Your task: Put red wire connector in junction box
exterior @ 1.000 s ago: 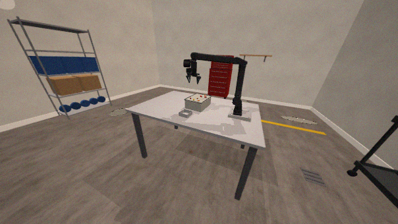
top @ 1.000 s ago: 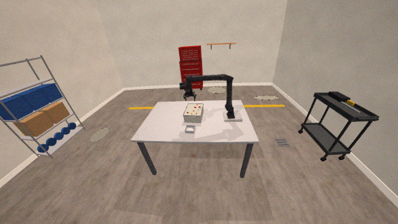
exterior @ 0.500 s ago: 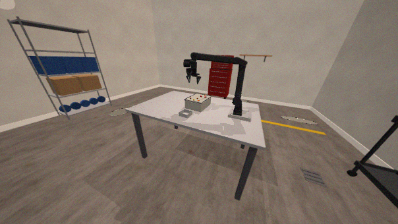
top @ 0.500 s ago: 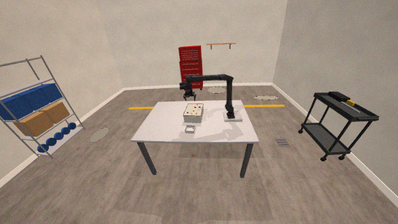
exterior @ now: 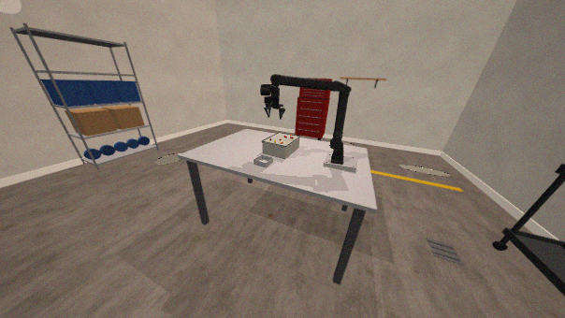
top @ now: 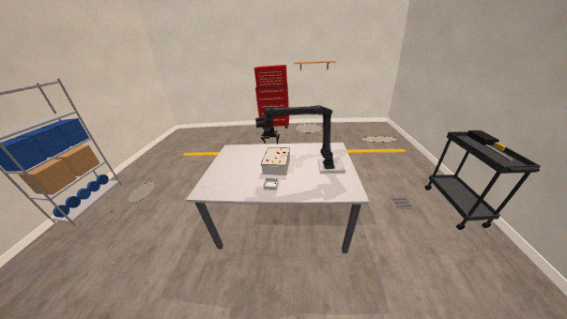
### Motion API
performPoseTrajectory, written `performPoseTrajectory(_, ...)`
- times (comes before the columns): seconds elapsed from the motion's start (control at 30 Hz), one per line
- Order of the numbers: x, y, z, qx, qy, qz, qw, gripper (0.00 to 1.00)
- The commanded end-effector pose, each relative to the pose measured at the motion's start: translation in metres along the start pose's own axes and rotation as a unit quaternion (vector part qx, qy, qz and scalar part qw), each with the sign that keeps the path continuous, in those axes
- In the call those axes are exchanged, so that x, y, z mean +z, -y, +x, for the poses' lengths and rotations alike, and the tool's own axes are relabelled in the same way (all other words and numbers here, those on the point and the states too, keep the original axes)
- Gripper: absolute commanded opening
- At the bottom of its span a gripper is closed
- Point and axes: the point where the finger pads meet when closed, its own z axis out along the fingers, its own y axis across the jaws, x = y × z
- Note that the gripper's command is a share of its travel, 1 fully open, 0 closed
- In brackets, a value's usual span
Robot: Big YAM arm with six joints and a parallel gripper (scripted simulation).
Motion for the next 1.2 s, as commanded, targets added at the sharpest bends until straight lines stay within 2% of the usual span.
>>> performPoseTrajectory(0.0, -0.0135, 0.0112, -0.0019, -0.002, 0.004, 0.010, 1.000, 1.00)
performPoseTrajectory(1.03, -0.0135, 0.0112, -0.0019, -0.002, 0.004, 0.010, 1.000, 1.00)
performPoseTrajectory(1.07, -0.0135, 0.0112, -0.0019, -0.002, 0.004, 0.010, 1.000, 0.00)
performPoseTrajectory(1.17, -0.0135, 0.0112, -0.0019, -0.002, 0.004, 0.010, 1.000, 0.00)
